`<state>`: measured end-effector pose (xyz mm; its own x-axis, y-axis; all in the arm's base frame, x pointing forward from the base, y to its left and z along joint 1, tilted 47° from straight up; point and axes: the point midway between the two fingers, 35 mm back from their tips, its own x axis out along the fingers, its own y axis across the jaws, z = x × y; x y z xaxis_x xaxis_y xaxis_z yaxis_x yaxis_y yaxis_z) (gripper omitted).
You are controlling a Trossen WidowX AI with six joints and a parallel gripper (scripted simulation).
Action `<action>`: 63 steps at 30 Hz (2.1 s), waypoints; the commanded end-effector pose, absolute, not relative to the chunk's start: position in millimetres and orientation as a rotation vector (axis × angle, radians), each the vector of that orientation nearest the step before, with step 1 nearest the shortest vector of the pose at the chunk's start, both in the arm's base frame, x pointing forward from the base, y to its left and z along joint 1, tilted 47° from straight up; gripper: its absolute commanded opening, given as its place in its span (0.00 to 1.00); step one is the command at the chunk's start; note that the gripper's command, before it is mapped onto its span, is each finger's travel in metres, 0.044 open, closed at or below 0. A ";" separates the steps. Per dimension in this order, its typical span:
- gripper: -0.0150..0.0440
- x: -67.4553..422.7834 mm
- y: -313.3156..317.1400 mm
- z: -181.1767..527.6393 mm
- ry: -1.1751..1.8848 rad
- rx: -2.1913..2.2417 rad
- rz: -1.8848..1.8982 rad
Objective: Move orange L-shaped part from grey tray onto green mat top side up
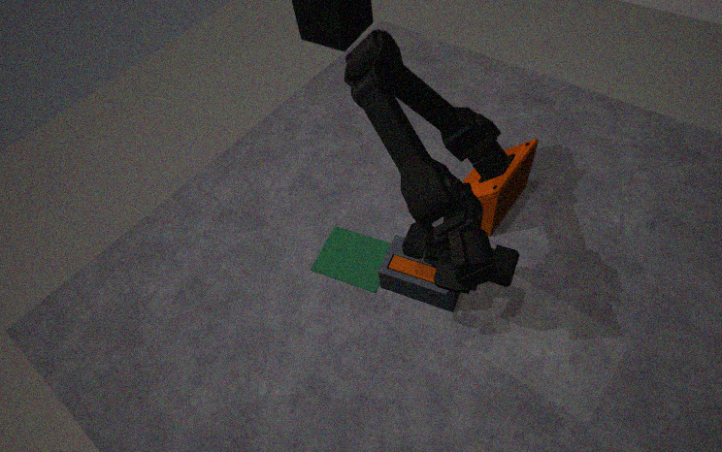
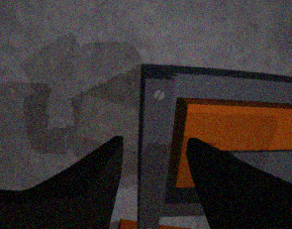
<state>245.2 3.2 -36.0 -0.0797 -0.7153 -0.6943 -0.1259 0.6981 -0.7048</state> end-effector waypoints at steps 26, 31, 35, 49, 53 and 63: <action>0.56 241.0 -22.0 -57.8 1.606 -0.710 -0.566; 0.56 241.0 -22.0 -57.8 1.606 -0.710 -0.566; 0.56 241.6 -18.7 -58.1 1.603 -0.705 -0.557; 0.56 242.7 2.0 -51.6 1.606 -0.708 -0.563; 0.56 250.0 30.6 -19.7 1.606 -0.705 -0.559; 0.56 253.7 60.6 17.8 1.585 -0.706 -0.548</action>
